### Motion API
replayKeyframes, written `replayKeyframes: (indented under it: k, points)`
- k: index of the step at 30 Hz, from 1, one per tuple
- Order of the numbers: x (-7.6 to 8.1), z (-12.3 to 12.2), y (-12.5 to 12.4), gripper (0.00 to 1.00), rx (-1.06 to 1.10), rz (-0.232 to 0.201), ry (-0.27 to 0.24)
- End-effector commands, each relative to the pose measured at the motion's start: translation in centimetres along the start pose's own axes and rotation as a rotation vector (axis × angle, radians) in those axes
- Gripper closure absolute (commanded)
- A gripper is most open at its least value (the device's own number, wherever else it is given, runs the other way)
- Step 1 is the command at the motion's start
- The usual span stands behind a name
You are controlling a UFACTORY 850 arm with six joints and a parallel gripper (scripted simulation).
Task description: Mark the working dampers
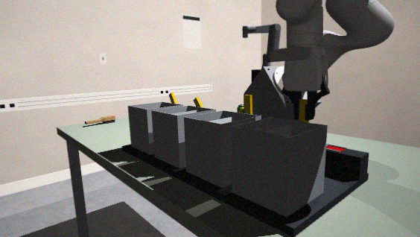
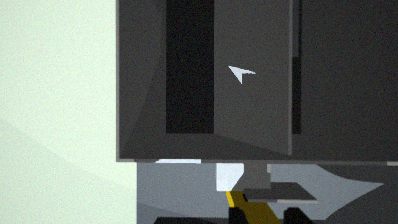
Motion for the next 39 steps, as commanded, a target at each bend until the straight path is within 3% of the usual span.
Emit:
replayKeyframes:
  k: [1,10,20,33,39]
  points:
    - [0.03,0.05,0.00,0.81,0.001,-0.001,0.001]
    - [0.03,0.05,0.00,0.77,0.001,-0.001,0.001]
    - [0.03,0.05,0.00,0.61,0.001,-0.001,0.001]
    - [0.07,0.05,0.00,0.61,0.001,-0.001,0.001]
    - [0.80,0.05,0.00,0.61,0.001,-0.001,0.001]
Point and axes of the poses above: the point where the finger pads meet when closed, its own x axis back along the fingers, its own y axis across the jaws, z = x × y, the point moved 7 cm from there along x, back along the fingers, and after that the axes turned 7 degrees about x, right-handed, at the moved point
